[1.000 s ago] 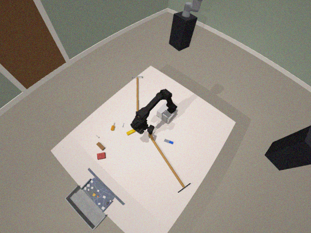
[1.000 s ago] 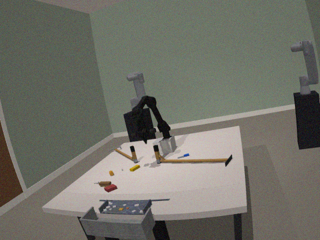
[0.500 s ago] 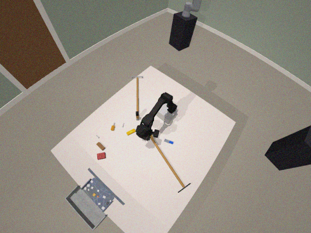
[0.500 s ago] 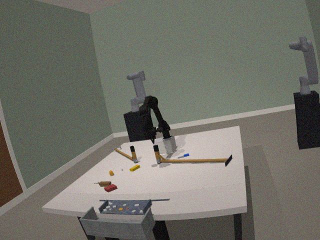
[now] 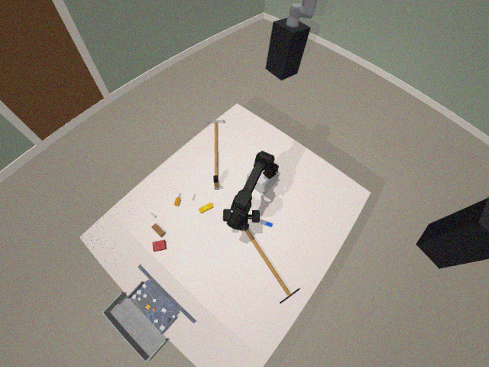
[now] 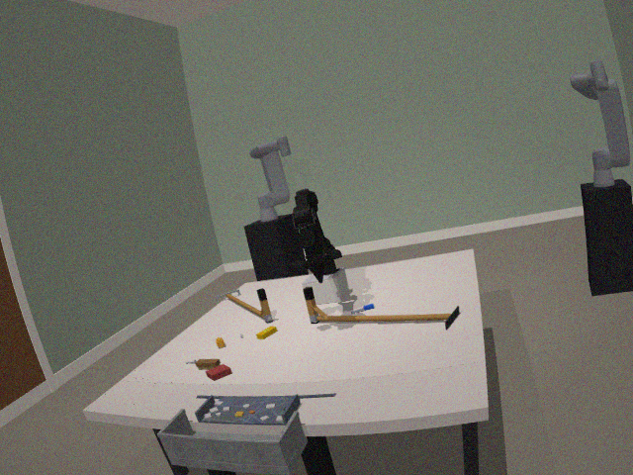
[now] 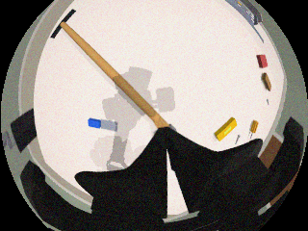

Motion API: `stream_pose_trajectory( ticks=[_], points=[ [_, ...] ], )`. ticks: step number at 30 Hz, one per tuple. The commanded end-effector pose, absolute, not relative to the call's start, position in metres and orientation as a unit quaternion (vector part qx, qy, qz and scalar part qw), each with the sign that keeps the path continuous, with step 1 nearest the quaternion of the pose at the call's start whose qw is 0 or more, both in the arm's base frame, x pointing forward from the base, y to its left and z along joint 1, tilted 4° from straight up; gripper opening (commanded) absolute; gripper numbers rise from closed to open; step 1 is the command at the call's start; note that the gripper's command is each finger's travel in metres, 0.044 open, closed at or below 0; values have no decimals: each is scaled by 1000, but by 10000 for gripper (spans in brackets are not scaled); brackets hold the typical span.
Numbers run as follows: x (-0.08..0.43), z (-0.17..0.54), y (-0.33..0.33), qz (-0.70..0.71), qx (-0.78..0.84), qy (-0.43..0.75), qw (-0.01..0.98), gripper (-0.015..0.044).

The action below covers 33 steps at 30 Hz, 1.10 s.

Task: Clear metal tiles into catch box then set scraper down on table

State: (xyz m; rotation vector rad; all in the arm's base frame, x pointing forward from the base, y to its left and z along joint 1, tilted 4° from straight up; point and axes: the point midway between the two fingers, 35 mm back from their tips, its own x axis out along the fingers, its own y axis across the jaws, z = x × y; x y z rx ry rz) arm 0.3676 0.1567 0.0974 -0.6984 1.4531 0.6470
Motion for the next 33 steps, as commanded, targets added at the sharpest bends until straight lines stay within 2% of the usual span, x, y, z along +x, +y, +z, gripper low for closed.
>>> stream_pose_trajectory(
  ticks=[1, 33],
  points=[
    [364, 97, 178, 308, -332, 627, 634, 0],
    [294, 80, 313, 445, -474, 542, 532, 0]
  ],
)
